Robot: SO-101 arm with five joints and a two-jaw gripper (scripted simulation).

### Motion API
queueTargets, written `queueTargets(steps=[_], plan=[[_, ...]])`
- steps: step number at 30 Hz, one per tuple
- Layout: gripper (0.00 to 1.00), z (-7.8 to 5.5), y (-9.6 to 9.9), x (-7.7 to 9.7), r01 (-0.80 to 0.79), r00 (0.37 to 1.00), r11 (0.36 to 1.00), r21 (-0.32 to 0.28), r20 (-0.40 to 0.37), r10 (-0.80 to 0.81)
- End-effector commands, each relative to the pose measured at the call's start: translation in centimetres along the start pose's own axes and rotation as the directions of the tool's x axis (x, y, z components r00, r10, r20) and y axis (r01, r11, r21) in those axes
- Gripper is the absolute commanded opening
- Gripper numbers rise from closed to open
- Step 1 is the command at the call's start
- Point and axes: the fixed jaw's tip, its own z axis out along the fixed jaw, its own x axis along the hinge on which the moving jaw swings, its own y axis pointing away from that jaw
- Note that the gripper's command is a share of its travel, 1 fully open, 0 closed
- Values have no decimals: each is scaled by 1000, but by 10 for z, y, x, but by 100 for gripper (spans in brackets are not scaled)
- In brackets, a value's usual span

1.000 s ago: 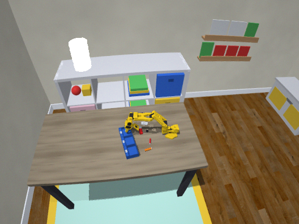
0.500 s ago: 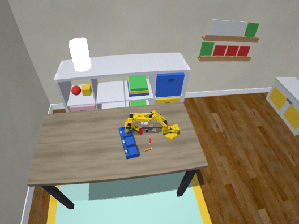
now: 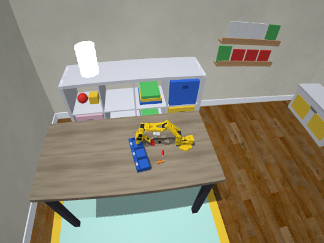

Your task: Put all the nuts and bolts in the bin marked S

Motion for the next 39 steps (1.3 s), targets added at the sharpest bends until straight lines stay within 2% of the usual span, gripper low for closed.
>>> queueTargets(steps=[1, 25, 39], plan=[[0, -15, 2, 13, 4, 996, 1000, -1, -84, -5], [0, -11, 2, 12, 4, 996, 1000, -1, -84, -5], [10, -11, 2, 12, 4, 996, 1000, -1, -84, -5]])
